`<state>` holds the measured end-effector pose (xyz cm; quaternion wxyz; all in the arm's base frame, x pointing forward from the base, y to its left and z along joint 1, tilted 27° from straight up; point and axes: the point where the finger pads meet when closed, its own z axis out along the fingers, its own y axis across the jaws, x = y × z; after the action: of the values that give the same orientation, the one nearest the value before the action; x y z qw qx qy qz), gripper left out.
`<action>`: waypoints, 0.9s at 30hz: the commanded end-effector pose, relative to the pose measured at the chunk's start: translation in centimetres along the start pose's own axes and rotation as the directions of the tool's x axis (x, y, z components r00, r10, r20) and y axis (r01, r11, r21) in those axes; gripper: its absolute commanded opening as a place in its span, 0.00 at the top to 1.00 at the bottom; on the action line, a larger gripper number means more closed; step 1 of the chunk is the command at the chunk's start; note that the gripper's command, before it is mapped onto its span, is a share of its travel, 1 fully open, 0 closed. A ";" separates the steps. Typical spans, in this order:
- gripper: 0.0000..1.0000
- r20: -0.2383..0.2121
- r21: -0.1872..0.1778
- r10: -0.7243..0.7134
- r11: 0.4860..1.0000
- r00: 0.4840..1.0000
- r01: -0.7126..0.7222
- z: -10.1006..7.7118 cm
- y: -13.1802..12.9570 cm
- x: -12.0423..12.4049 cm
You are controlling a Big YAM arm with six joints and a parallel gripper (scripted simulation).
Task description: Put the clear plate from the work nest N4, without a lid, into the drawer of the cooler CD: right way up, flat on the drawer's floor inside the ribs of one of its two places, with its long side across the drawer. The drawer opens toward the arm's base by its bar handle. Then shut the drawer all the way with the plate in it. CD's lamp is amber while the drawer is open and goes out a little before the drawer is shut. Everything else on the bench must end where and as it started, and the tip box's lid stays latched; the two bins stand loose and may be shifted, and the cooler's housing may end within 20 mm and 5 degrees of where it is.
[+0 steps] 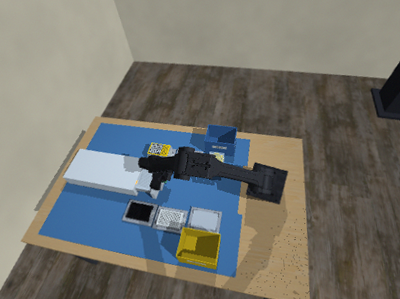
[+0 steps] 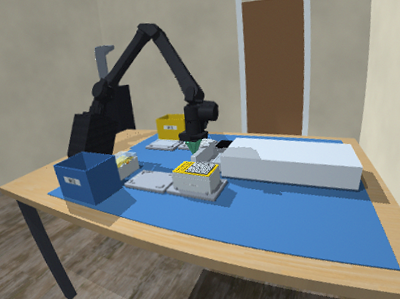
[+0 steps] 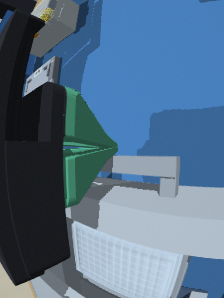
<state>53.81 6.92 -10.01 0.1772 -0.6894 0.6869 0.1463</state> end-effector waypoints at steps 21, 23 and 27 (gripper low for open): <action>1.00 -0.001 0.055 -0.028 0.998 1.000 0.028 -0.6 -5.5 -1.1; 1.00 -0.001 0.055 -0.028 0.998 1.000 0.028 -0.6 -5.5 -1.1; 1.00 -0.001 0.055 -0.028 0.998 1.000 0.028 -0.6 -5.5 -1.1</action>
<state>56.17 6.90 -9.84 0.1793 -0.6899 0.6863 0.1441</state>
